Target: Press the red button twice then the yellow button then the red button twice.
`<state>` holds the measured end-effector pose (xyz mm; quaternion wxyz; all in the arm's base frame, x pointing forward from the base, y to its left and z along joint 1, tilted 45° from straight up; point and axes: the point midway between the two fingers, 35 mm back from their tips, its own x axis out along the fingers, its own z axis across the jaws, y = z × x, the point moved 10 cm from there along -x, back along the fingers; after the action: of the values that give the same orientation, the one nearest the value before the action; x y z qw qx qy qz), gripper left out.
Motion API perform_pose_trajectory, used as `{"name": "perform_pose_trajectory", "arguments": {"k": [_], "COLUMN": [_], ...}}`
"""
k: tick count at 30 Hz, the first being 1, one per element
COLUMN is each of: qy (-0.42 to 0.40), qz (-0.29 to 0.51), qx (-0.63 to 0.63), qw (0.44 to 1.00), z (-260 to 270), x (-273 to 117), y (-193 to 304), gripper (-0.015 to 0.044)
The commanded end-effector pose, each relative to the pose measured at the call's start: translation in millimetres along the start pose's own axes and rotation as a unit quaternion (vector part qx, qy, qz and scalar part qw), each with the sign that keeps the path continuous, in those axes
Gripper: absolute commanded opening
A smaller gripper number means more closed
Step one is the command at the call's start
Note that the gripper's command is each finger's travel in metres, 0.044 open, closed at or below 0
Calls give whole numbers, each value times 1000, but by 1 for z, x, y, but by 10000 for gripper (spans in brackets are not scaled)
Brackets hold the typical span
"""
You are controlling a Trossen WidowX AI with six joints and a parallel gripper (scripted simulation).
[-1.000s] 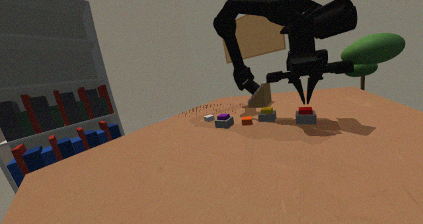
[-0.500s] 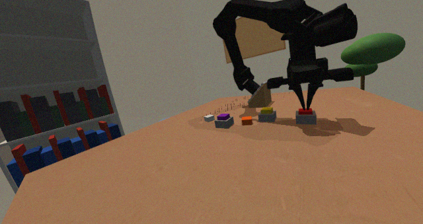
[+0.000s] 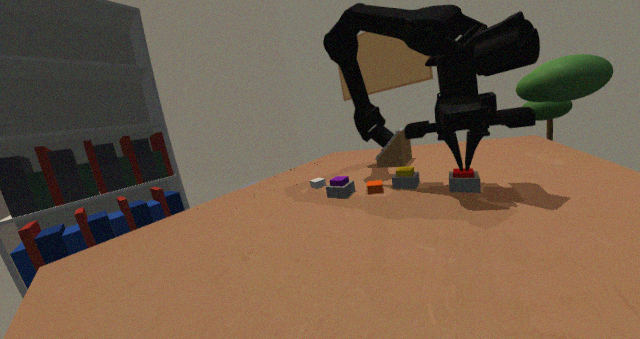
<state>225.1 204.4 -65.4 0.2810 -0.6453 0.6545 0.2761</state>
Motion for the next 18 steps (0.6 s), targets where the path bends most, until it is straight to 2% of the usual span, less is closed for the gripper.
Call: {"name": "perform_pose_trajectory", "arguments": {"k": [1,3,6,10,15,18], "qy": [3,0,2,2,1,1], "qz": [2,0,2,2,2,2], "qx": [-1,0,-2,-2,-2,-2], "qw": [1000,1000,1000,1000,1000,1000], "z": [-1,0,-1,0,0,0], "x": [2,-2,-28,-33,-90,-93], "y": [0,0,0,0,0,0], "gripper": [20,20,20,20,20,20]}}
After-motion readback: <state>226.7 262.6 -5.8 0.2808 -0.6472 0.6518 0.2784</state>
